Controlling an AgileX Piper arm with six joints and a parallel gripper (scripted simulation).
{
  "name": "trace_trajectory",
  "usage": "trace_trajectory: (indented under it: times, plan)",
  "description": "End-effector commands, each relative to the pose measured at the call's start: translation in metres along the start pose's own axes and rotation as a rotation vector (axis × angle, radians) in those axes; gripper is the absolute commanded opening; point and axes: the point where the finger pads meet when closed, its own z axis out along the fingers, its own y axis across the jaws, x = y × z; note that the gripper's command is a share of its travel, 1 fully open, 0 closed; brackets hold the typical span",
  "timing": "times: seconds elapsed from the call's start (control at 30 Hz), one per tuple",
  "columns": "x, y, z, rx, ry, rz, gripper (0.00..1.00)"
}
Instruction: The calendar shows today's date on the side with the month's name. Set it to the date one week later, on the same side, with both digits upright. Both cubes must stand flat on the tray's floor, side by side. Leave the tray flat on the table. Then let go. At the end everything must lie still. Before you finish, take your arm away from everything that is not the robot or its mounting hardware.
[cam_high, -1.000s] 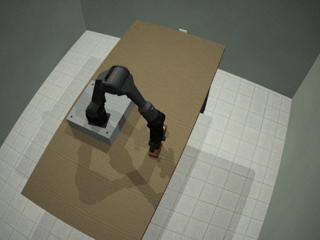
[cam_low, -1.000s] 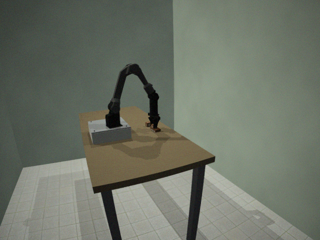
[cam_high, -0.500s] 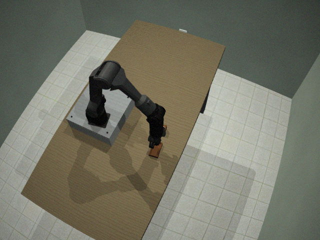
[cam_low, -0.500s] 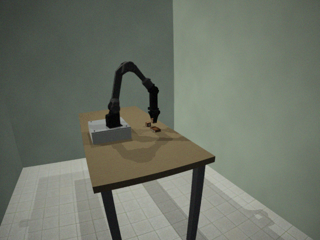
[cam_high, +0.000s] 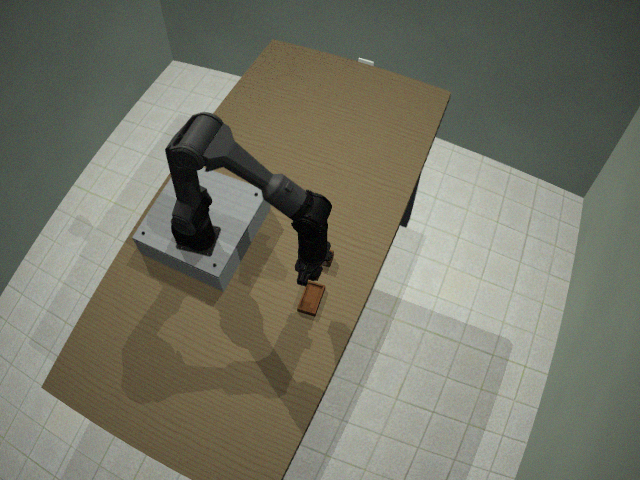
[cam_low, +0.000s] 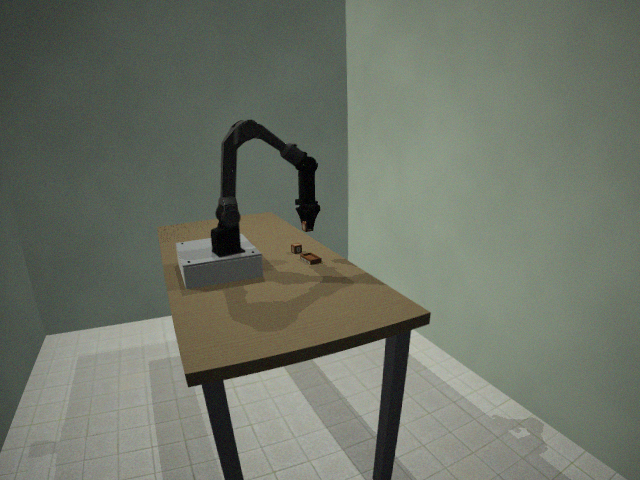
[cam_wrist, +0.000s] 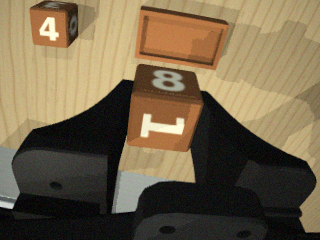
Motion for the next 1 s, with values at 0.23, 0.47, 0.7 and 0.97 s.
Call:
trace_trajectory:
  times: [0.23,0.47,0.7,0.97]
  plan:
    - [-0.004,-0.02,0.001,0.0,-0.001,-0.001,0.36]
    - [0.0,-0.126,0.01,-0.002,0.0,-0.001,0.36]
    - [0.0,-0.127,0.01,0.0,-0.001,-0.001,0.36]
    - [0.001,-0.127,0.012,-0.001,0.001,-0.001,0.36]
